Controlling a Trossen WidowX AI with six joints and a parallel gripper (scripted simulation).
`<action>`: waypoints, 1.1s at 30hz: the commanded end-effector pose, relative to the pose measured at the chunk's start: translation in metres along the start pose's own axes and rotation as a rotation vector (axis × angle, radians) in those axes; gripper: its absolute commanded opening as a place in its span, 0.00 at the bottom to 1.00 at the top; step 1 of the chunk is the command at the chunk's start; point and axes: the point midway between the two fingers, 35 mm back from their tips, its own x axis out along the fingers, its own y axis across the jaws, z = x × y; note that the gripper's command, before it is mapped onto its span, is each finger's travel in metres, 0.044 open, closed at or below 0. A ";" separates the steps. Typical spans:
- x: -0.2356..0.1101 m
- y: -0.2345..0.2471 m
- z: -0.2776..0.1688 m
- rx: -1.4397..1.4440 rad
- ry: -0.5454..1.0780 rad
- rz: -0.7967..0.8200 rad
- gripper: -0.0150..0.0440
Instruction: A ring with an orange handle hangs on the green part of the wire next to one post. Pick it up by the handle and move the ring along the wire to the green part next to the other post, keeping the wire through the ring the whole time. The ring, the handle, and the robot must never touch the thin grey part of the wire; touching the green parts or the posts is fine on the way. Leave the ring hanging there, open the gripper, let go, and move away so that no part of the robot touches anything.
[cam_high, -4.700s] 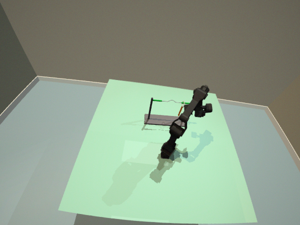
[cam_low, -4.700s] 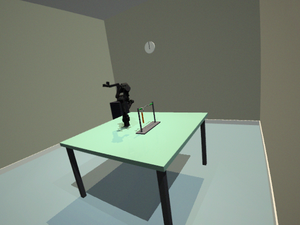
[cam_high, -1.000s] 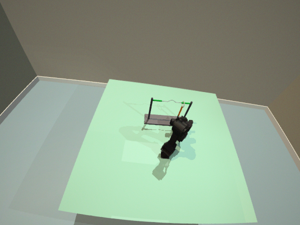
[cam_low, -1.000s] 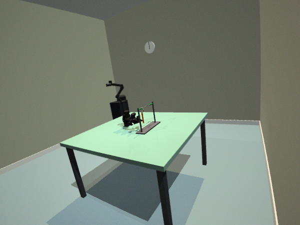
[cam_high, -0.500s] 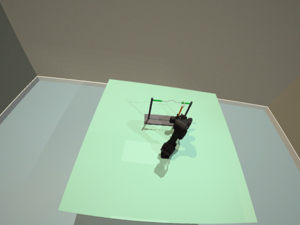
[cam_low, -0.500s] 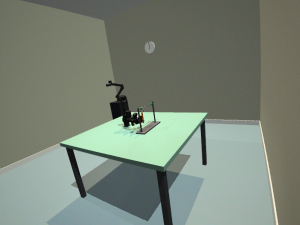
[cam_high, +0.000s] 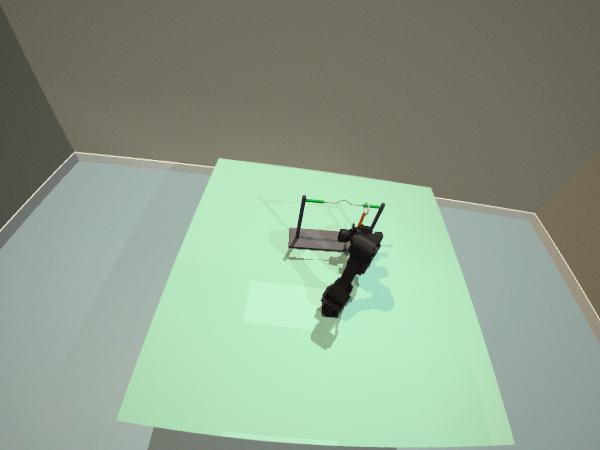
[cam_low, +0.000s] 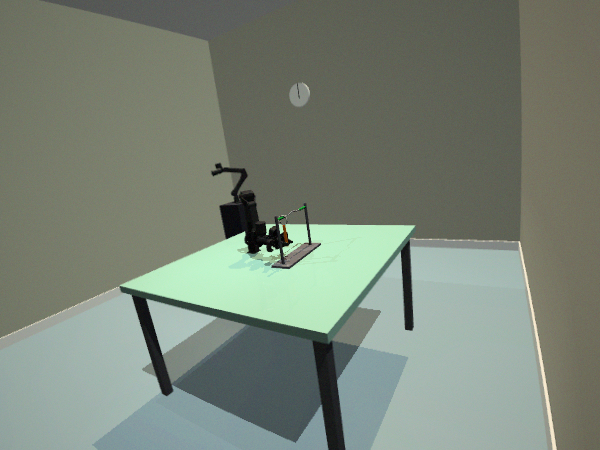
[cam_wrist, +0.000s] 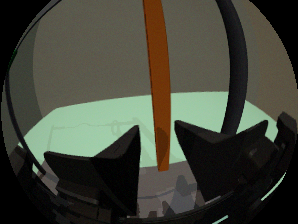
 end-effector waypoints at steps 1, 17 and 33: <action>0.008 0.000 0.001 0.003 -0.004 -0.003 0.53; 0.008 0.000 0.000 0.003 -0.004 -0.003 0.53; 0.008 0.001 0.000 -0.001 -0.002 0.000 0.35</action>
